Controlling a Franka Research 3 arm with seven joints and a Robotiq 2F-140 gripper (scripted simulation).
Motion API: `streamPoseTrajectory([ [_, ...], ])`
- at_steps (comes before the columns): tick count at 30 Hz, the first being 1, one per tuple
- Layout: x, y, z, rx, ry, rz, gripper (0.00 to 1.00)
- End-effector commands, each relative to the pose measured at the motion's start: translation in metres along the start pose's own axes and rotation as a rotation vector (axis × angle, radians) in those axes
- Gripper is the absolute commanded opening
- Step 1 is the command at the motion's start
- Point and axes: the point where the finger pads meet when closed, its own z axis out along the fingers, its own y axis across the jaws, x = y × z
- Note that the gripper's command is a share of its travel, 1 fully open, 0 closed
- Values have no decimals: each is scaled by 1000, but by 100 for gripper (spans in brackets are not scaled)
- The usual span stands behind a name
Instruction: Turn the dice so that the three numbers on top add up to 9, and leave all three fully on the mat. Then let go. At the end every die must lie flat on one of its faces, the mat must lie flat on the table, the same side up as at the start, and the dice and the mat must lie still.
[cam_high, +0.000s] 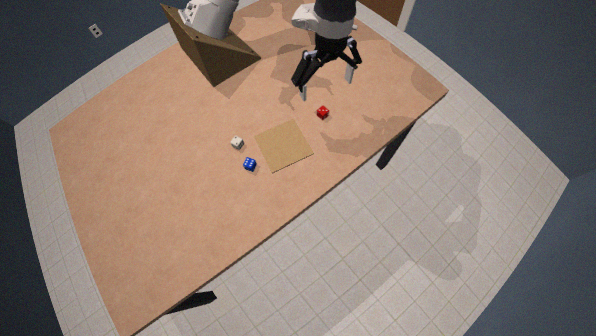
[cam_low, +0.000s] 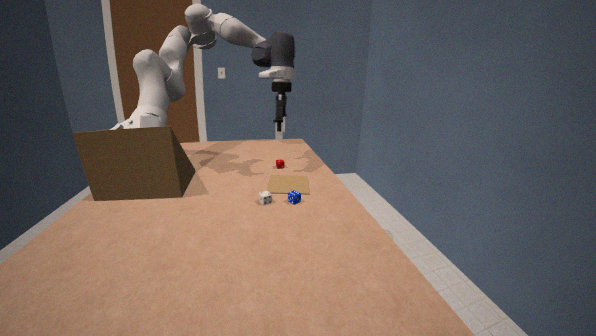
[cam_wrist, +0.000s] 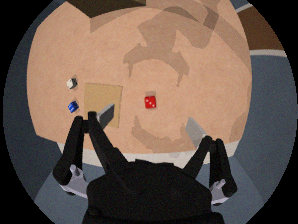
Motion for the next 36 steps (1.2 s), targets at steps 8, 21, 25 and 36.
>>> streamPoseTrajectory([
  [8, 1, -2, 2, -5, -5, -271, 100],
  [21, 1, -2, 4, -4, -6, -487, 100],
  [25, 1, -2, 4, -4, -6, -534, 100],
  [36, 1, -2, 6, -4, -6, -723, 100],
])
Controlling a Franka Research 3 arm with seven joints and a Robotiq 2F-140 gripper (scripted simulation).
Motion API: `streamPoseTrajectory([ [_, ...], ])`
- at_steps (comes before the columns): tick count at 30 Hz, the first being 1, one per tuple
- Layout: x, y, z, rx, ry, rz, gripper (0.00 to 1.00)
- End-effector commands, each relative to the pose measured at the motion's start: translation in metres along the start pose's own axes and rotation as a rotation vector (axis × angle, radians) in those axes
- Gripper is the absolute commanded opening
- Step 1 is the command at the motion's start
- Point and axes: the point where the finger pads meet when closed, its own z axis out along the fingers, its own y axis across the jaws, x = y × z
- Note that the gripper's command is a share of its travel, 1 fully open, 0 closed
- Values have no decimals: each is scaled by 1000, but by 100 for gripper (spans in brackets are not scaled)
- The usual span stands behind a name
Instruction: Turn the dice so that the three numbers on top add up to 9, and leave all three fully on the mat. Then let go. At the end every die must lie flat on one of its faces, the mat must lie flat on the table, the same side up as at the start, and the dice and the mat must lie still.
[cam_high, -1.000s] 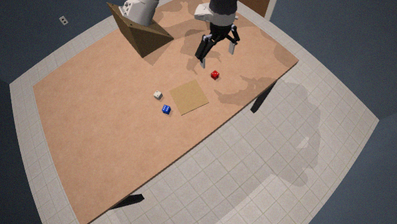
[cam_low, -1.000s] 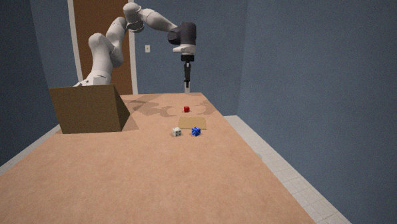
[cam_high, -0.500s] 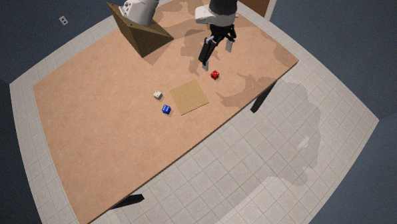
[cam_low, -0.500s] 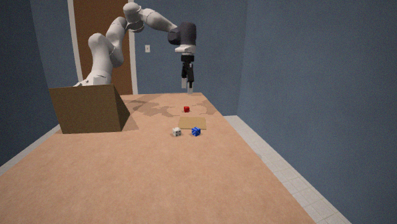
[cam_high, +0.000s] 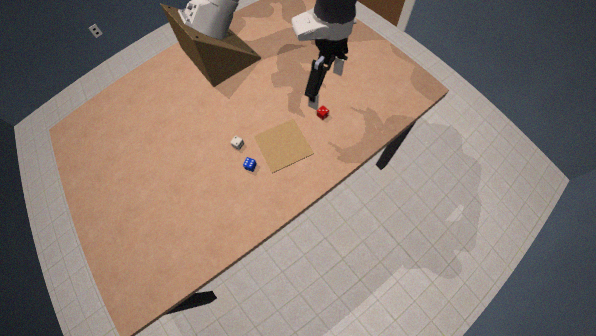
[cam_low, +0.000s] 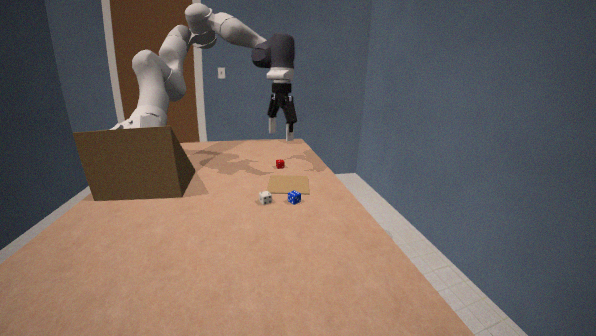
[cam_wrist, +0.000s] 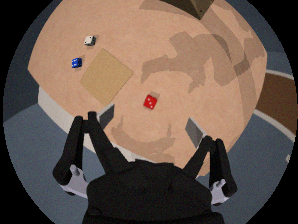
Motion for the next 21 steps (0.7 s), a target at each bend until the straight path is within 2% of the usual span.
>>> streamPoseTrajectory([
  [1, 1, -1, 2, -1, -7, -174, 100],
  [8, 1, -1, 2, -1, -7, -239, 100],
  [9, 1, -1, 2, -1, -7, -295, 100],
  [21, 1, -1, 4, 0, -7, -487, 100],
])
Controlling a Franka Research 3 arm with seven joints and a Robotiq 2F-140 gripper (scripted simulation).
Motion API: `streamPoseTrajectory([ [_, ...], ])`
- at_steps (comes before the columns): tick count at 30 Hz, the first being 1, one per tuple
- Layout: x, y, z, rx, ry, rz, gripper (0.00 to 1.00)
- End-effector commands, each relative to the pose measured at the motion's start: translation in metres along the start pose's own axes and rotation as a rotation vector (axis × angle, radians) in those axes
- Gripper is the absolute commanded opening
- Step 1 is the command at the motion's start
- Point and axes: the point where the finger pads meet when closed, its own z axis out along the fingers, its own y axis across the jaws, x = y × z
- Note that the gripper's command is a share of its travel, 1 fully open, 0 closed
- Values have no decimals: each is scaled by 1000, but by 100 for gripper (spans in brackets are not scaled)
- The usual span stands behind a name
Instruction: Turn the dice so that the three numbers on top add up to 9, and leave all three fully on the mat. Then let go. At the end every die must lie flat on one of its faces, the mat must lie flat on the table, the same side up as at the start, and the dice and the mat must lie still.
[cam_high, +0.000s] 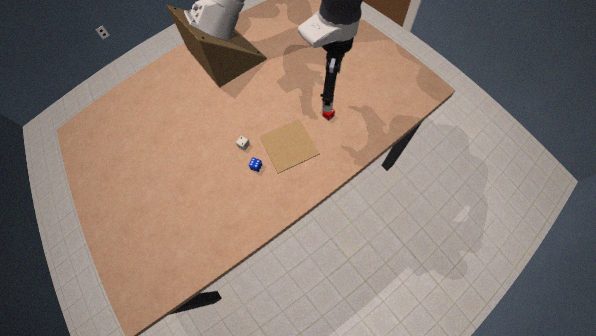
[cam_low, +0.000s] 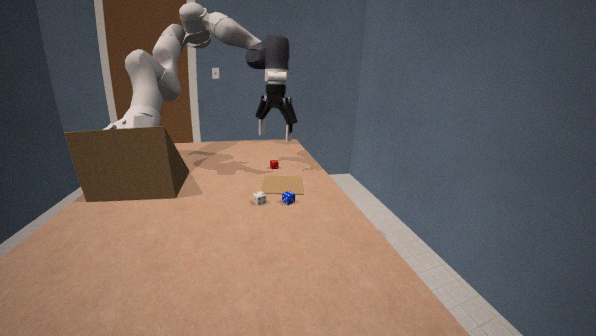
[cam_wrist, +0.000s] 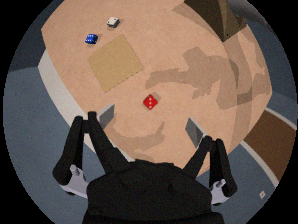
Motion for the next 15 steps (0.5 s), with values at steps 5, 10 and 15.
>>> streamPoseTrajectory([
  [5, 2, -1, 2, 2, -7, -230, 100],
  [10, 2, -1, 2, 2, -7, -312, 100],
  [15, 2, -1, 3, 2, -7, -392, 100],
])
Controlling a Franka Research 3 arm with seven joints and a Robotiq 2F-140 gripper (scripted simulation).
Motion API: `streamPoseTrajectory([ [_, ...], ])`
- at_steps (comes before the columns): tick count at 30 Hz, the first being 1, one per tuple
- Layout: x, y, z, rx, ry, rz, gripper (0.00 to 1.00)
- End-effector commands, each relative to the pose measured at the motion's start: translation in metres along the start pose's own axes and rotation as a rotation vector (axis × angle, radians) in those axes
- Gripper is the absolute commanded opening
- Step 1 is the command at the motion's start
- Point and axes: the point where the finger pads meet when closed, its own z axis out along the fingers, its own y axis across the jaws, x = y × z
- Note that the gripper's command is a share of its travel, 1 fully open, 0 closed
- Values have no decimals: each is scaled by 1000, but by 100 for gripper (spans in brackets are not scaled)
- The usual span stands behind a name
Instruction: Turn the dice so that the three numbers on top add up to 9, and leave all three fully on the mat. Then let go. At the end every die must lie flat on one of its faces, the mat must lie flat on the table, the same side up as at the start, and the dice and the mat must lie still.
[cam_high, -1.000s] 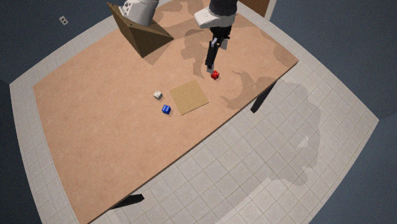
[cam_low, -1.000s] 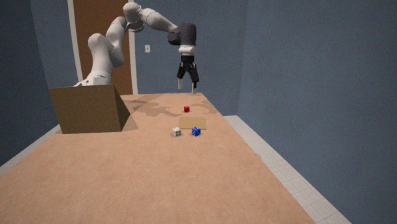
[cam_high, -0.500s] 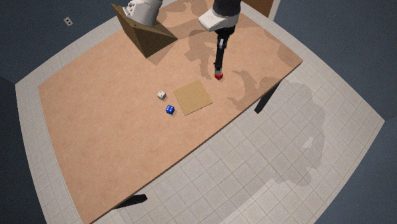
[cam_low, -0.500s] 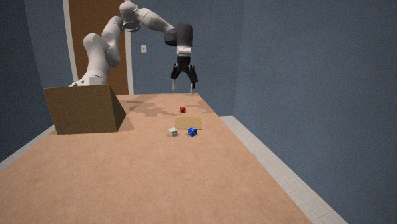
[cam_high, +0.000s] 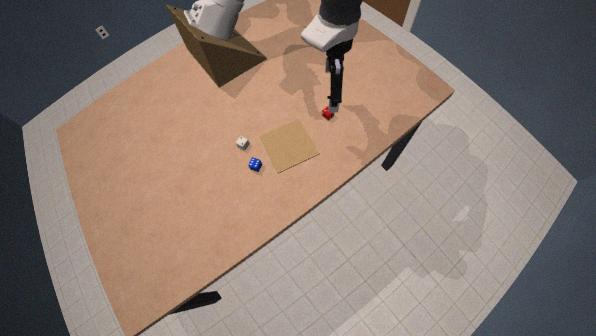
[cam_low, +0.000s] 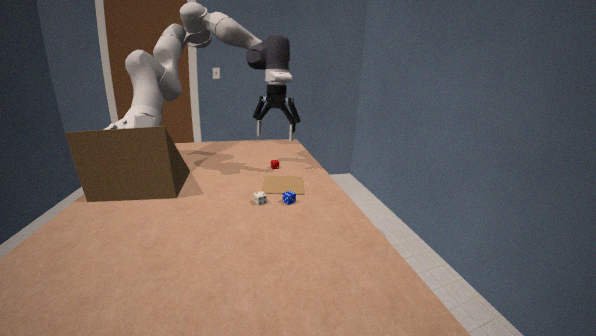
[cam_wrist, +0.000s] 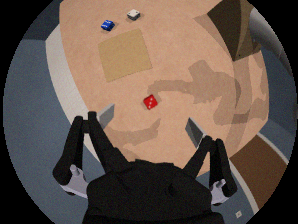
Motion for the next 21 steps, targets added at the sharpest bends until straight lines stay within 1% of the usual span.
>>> streamPoseTrajectory([
  [1, 2, 0, 1, 4, -7, -174, 100],
  [3, 2, 0, 2, 4, -7, -207, 100],
  [5, 2, 0, 2, 4, -7, -207, 100],
  [7, 2, 0, 2, 4, -7, -265, 100],
  [21, 2, 0, 4, 5, -6, -473, 100],
])
